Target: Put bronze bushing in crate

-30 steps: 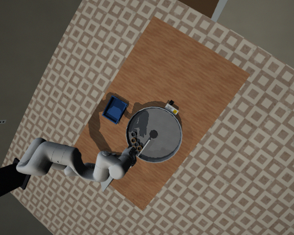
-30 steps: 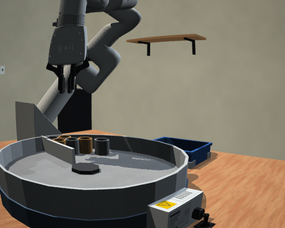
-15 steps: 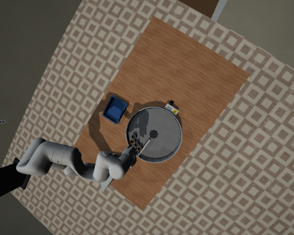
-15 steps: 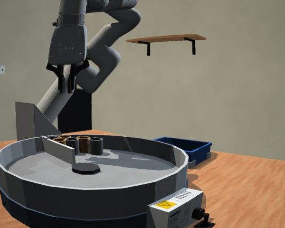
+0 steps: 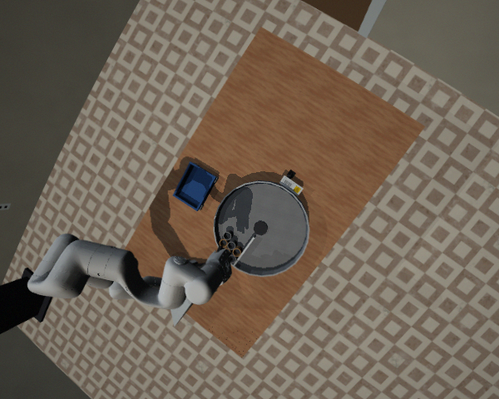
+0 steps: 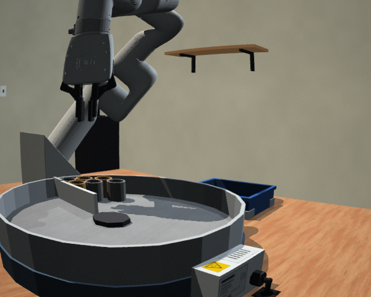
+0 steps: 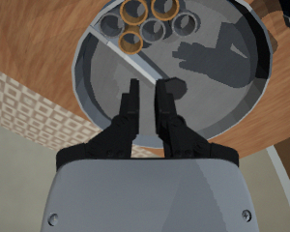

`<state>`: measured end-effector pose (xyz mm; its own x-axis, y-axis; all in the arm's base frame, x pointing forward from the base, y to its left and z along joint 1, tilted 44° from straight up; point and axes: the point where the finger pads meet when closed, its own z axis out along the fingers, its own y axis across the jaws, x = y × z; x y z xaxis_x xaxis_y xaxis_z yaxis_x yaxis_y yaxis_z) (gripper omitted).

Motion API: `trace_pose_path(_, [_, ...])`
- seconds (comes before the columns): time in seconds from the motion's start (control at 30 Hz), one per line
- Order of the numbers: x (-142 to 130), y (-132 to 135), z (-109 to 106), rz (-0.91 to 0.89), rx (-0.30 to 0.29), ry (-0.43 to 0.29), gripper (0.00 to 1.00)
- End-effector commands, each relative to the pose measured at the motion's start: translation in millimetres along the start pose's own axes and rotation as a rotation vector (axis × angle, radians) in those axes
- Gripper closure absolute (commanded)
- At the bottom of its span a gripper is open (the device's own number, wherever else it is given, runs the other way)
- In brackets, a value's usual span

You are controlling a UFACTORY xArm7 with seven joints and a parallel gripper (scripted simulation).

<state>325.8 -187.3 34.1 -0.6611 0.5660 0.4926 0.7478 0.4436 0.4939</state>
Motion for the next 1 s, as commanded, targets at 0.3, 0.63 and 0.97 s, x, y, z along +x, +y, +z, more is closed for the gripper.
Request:
trace_pose_path(0.3, [-1.0,-0.3,-2.0,0.0,0.0,-0.005,0.84])
trace_pose_path(0.63, [-1.0,-0.3,-2.0,0.0,0.0,-0.005,0.84])
trace_pose_path(0.97, [-1.0,-0.3,-2.0,0.0,0.0,-0.005,0.84])
